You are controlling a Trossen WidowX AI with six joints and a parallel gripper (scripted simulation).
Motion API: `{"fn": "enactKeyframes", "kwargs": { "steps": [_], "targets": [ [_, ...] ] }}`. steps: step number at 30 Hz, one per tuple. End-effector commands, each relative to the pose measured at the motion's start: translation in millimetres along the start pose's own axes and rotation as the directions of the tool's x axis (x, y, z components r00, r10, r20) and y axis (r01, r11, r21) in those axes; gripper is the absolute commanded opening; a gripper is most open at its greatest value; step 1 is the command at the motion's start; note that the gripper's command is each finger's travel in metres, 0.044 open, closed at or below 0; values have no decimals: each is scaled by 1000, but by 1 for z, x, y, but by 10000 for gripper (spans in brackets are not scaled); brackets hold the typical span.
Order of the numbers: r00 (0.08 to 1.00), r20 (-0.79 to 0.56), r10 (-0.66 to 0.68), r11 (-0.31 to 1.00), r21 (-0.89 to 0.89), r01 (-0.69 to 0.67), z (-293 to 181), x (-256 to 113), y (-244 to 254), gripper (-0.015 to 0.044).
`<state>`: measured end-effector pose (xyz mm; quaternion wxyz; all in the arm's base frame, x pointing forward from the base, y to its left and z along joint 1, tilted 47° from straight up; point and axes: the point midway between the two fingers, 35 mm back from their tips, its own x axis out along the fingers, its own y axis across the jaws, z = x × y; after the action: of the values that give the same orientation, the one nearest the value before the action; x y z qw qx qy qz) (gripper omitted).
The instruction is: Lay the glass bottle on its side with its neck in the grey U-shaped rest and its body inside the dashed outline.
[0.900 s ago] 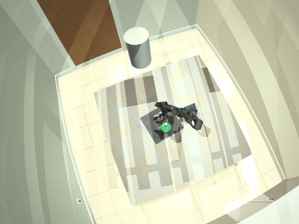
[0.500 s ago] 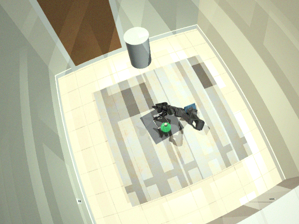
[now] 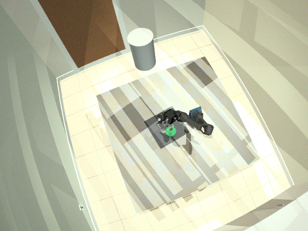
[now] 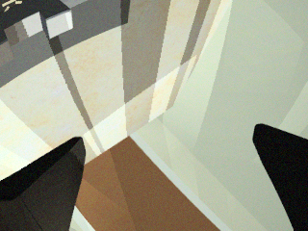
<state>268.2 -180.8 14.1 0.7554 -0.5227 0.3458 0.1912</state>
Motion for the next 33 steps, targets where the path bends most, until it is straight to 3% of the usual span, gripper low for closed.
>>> {"fn": "enactKeyframes", "kwargs": {
  "steps": [1,19,23,28,33],
  "targets": [
    [922,348,171,985,-42,-167,66,-45,-11,440],
    [752,610,250,950,-5,-312,127,-107,-15,440],
    [706,605,368,910,-78,-407,135,-98,-13,440],
    [578,564,590,785,-236,-572,150,-82,-5,440],
    [557,554,619,764,-258,-592,152,-79,-4,440]
  ]
}}
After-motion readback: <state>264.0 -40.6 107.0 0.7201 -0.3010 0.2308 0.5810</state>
